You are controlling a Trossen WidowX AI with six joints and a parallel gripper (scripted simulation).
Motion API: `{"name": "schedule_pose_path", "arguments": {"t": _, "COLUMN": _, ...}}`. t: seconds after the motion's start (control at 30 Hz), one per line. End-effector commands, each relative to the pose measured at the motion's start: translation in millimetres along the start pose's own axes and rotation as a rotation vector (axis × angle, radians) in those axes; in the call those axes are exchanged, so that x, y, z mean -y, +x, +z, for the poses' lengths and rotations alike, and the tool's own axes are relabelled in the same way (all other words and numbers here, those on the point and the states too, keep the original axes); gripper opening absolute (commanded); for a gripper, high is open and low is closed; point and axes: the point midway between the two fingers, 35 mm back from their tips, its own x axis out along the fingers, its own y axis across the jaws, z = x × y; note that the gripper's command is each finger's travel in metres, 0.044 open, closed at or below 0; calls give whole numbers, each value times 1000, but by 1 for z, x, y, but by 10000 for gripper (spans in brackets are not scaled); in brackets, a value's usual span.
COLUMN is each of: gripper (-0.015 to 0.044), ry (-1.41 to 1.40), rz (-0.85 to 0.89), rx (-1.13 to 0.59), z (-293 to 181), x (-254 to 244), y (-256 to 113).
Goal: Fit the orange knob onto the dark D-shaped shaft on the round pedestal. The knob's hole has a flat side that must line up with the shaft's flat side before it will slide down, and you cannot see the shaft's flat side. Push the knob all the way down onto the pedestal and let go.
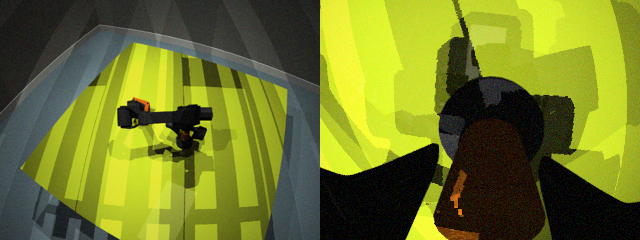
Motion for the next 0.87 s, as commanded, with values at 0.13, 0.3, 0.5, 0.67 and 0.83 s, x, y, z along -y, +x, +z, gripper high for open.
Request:
{"name": "schedule_pose_path", "arguments": {"t": 0.13, "gripper": 440, "ry": 0, "rz": -1, "rx": 0, "z": 0, "x": 0, "y": 0}}
{"name": "schedule_pose_path", "arguments": {"t": 0.3, "gripper": 440, "ry": 0, "rz": -1, "rx": 0, "z": 0, "x": 0, "y": 0}}
{"name": "schedule_pose_path", "arguments": {"t": 0.5, "gripper": 440, "ry": -78, "rz": -62, "rx": 22, "z": 1, "x": 0, "y": -73}}
{"name": "schedule_pose_path", "arguments": {"t": 0.67, "gripper": 440, "ry": -102, "rz": -80, "rx": 27, "z": 1, "x": -1, "y": -96}}
{"name": "schedule_pose_path", "arguments": {"t": 0.83, "gripper": 440, "ry": -102, "rz": -80, "rx": 27, "z": 2, "x": 1, "y": -96}}
